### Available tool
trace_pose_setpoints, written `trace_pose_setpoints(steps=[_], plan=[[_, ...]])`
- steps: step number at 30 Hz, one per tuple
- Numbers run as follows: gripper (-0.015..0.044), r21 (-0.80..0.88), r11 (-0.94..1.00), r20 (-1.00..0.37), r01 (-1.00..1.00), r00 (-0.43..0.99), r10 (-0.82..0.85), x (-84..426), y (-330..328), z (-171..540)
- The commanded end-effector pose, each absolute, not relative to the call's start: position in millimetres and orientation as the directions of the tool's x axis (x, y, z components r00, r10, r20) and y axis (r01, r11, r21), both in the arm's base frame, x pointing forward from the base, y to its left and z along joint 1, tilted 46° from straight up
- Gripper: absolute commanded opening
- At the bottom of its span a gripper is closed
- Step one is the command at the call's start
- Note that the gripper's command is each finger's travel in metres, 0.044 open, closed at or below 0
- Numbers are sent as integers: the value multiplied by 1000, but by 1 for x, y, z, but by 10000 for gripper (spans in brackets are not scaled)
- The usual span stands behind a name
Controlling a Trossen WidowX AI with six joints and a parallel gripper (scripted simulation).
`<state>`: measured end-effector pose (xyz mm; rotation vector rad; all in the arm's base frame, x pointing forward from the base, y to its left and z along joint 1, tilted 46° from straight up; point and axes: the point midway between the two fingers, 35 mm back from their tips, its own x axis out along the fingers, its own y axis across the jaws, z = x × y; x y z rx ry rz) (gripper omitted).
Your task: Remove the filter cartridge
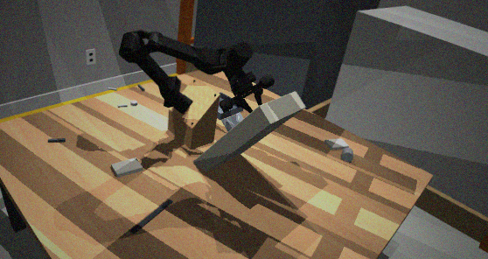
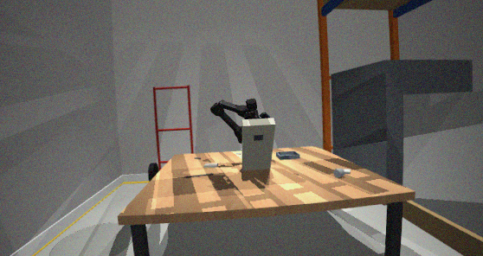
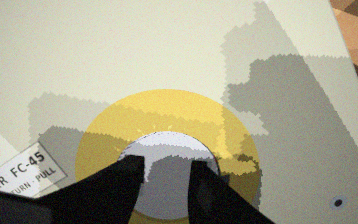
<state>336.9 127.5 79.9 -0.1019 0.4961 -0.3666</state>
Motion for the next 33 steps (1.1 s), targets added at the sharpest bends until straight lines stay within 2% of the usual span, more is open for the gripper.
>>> trace_pose_setpoints(steps=[1,12,33], plan=[[0,-173,934,-464,313,811,-357,324,136,83],[0,-235,932,-459,277,813,-358,280,153,108],[0,-239,931,-458,274,814,-357,258,127,85]])
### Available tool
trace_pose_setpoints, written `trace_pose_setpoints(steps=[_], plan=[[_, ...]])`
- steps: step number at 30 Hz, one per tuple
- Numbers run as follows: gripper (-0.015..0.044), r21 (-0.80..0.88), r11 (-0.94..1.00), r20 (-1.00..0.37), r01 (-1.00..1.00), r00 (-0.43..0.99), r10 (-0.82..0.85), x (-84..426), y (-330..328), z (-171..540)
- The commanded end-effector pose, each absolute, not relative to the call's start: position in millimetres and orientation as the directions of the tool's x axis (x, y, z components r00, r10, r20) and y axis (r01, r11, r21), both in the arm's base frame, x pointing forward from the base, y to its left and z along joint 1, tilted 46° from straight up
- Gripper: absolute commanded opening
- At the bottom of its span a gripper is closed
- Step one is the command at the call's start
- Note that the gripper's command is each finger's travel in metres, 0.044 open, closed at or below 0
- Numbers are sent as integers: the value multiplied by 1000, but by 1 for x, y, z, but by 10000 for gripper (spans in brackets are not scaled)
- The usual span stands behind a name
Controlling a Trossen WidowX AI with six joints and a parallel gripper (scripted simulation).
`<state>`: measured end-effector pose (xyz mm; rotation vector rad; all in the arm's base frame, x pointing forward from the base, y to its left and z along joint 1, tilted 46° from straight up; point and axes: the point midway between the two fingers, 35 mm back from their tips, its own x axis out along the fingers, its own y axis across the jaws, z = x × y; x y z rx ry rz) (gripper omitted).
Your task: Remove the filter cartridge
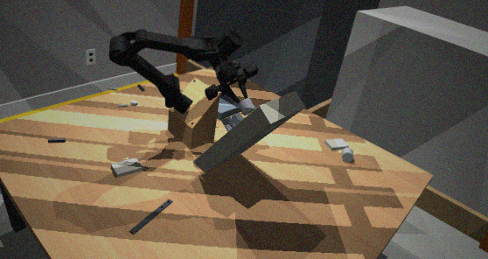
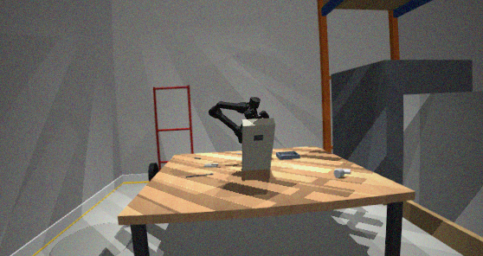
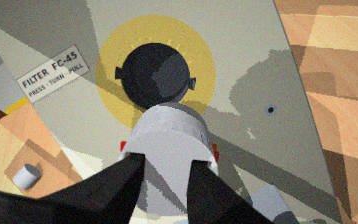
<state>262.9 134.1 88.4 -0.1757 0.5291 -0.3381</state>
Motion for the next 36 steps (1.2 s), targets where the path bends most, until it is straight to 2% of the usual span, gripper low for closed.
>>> trace_pose_setpoints(steps=[1,12,16,17,31,36], plan=[[0,-239,931,-458,274,814,-358,256,124,83],[0,-240,931,-458,274,814,-358,241,102,64],[105,-249,929,-463,273,809,-362,244,107,66],[110,-249,929,-463,273,809,-362,244,107,66],[110,-240,931,-458,274,814,-358,241,103,65],[110,-239,931,-458,274,814,-357,265,136,93]])
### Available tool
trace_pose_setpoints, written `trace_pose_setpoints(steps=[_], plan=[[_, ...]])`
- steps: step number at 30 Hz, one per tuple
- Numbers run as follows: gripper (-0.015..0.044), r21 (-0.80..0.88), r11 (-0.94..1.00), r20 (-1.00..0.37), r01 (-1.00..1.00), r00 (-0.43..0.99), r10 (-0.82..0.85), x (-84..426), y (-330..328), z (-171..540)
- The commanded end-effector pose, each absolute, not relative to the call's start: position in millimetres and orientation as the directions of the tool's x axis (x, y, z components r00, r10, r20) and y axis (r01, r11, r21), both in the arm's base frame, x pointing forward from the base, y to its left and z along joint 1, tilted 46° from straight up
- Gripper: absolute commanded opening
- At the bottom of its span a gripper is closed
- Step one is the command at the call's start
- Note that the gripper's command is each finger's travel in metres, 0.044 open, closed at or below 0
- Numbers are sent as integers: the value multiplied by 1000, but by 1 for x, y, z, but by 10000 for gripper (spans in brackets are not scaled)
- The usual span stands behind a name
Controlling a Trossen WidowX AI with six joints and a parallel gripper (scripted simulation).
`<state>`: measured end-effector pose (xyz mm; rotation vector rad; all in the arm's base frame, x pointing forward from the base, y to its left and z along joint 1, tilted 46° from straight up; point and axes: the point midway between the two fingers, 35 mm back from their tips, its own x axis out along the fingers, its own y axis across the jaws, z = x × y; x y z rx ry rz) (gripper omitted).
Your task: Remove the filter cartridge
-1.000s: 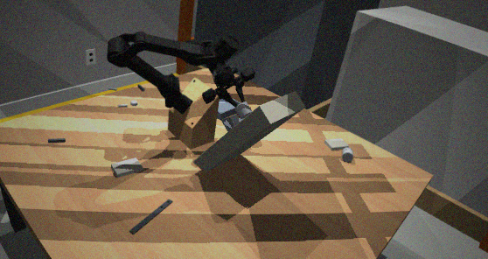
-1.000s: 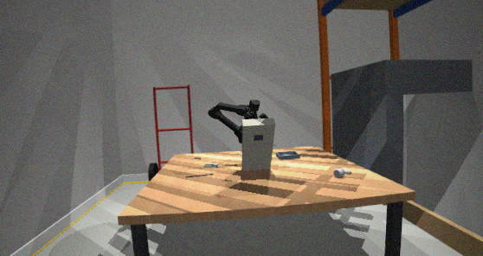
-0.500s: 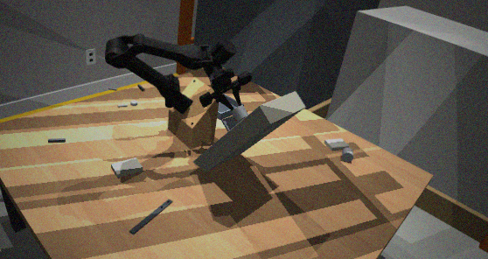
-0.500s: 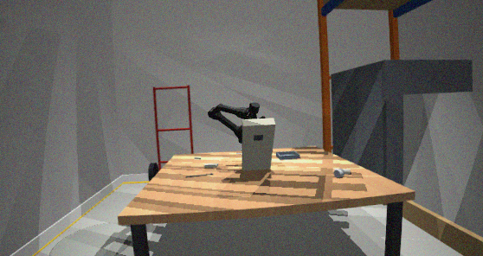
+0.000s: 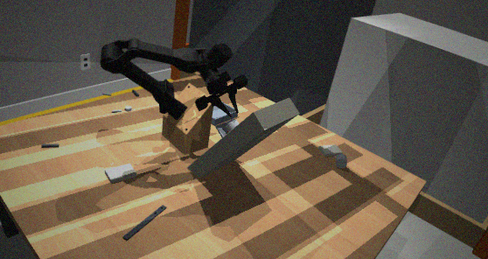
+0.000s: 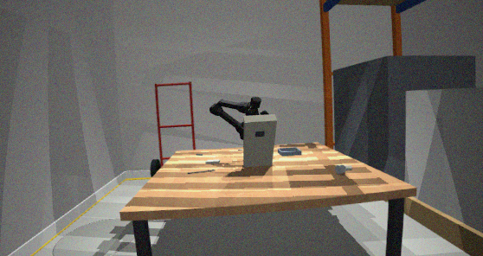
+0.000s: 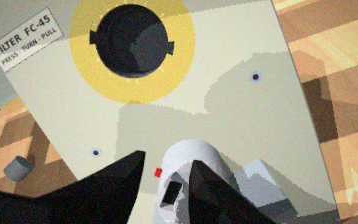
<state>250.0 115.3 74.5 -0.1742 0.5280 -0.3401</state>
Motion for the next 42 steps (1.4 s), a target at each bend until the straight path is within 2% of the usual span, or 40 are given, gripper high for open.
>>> trace_pose_setpoints(steps=[1,6,17,19,21,26,28,42], plan=[[110,-239,931,-458,274,814,-357,270,143,100],[110,-239,931,-458,274,814,-357,278,153,109],[399,-219,937,-457,274,819,-346,274,205,162],[346,-274,927,-477,257,801,-363,273,199,153],[305,-419,887,-529,197,741,-414,268,180,131],[305,-690,722,-632,-53,529,-566,242,125,81],[305,-710,698,-641,-93,496,-586,237,117,76],[305,-709,699,-642,-94,496,-584,245,110,66]])
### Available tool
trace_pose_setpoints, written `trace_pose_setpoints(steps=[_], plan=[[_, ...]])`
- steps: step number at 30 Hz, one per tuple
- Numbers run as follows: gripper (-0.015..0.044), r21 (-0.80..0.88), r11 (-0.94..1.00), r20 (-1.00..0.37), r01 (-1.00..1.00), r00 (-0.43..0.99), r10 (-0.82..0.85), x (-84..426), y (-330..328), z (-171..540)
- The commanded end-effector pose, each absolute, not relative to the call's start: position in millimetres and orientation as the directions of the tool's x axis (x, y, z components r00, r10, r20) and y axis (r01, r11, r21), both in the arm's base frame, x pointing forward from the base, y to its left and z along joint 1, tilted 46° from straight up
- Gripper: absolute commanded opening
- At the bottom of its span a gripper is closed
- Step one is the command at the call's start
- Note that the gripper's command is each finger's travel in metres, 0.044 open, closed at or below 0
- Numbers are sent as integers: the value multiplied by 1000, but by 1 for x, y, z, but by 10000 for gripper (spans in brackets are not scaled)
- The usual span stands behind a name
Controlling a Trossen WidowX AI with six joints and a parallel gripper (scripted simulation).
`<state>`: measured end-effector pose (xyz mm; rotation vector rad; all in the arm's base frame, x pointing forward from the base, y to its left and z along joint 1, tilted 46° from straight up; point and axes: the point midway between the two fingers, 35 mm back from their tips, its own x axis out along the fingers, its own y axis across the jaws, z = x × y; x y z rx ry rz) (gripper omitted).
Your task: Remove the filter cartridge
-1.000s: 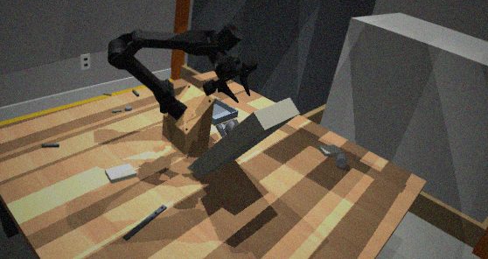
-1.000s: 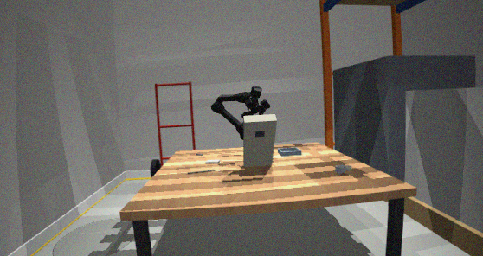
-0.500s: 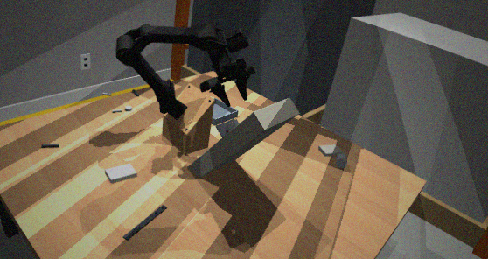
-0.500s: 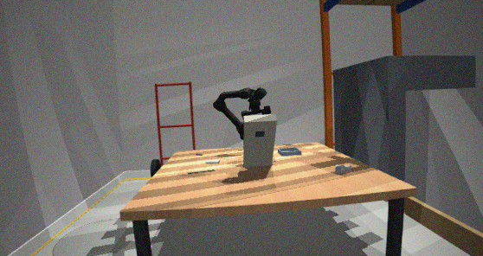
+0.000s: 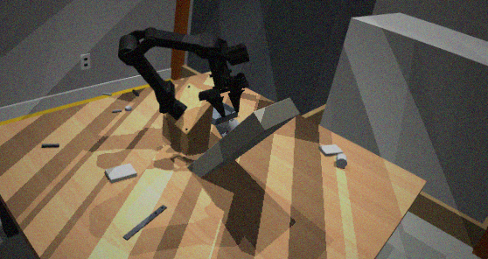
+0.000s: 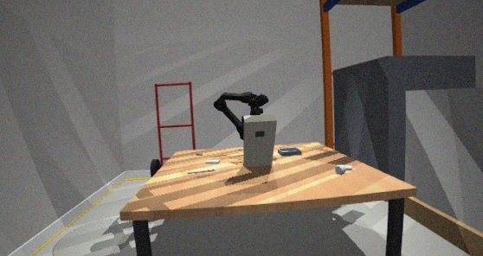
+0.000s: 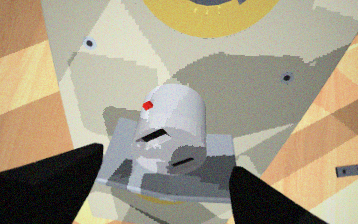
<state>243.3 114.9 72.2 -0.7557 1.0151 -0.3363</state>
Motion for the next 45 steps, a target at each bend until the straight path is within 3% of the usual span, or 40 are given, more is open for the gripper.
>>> trace_pose_setpoints(steps=[1,26,29,36,43,45], plan=[[305,-709,699,-642,-94,496,-584,246,109,65],[305,-711,698,-639,-91,498,-586,262,88,44],[226,-705,704,-643,-88,498,-581,262,91,46],[179,-705,704,-643,-88,498,-581,262,91,46],[0,-705,703,-642,-88,499,-582,267,96,51],[0,-706,703,-641,-88,499,-582,271,101,55]])
